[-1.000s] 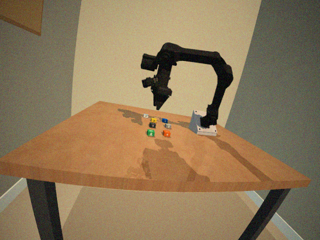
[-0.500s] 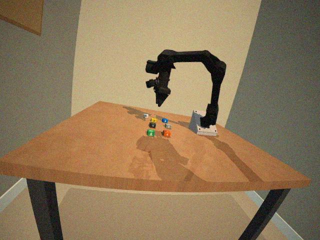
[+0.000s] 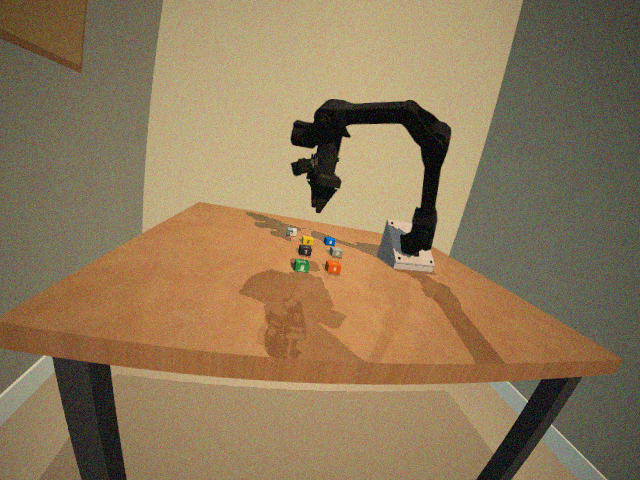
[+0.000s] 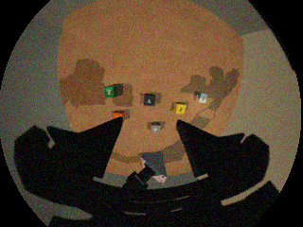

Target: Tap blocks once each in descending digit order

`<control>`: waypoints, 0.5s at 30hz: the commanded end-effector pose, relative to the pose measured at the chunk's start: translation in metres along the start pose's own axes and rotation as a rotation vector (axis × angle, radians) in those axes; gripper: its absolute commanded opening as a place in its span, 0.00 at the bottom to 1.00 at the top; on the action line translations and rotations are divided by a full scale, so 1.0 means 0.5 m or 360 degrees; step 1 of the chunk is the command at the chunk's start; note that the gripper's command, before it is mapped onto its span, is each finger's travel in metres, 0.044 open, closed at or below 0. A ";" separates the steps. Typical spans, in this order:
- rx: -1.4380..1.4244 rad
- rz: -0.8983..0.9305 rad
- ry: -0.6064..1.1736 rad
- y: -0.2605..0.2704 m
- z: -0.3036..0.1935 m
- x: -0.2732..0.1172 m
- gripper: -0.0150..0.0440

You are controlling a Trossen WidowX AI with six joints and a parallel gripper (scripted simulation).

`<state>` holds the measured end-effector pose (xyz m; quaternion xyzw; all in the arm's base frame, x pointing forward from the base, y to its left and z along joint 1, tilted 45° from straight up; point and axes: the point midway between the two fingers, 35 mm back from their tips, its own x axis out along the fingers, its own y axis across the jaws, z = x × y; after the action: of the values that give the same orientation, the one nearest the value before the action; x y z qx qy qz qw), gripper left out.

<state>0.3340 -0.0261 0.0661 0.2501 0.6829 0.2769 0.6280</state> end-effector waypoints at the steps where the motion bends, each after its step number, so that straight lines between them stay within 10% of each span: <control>1: 0.0002 -0.0012 -0.0002 -0.060 0.022 -0.007 0.93; 15: -0.0003 -0.0021 -0.0005 -0.371 0.045 -0.004 0.93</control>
<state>0.3539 -0.1573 -0.0589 0.2569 0.6848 0.2666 0.6277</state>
